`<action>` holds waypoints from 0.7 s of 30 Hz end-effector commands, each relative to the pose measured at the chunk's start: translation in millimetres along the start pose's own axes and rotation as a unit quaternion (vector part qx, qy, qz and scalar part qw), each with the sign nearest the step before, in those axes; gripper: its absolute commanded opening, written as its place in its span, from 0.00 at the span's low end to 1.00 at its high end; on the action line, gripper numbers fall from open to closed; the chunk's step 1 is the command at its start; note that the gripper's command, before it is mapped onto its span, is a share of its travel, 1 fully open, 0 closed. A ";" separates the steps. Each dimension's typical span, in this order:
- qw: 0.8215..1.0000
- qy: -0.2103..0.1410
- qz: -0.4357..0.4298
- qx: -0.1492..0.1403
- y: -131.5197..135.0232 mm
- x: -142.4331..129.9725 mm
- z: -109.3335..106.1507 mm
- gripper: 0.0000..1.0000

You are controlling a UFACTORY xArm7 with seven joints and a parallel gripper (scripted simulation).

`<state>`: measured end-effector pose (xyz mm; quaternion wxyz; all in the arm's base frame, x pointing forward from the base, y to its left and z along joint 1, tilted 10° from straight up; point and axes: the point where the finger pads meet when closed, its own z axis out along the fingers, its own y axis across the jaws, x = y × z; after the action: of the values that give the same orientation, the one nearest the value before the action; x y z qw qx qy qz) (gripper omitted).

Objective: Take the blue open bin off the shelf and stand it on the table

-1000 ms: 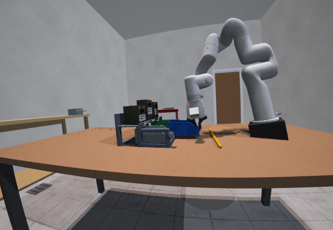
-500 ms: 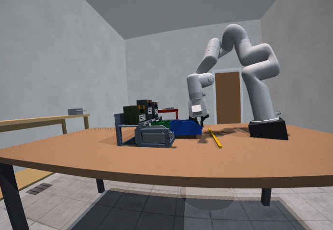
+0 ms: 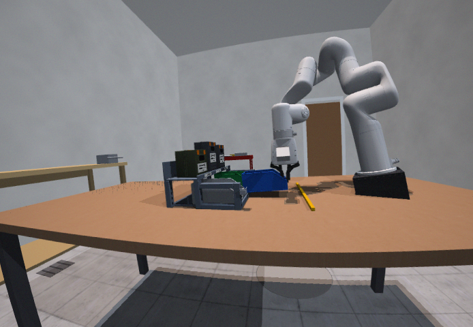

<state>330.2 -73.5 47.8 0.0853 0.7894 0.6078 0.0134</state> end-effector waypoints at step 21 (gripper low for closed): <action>1.000 0.000 0.000 -0.006 1.3 0.2 13.4 0.00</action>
<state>331.4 -75.0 37.2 0.0901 0.7891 0.6074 0.0158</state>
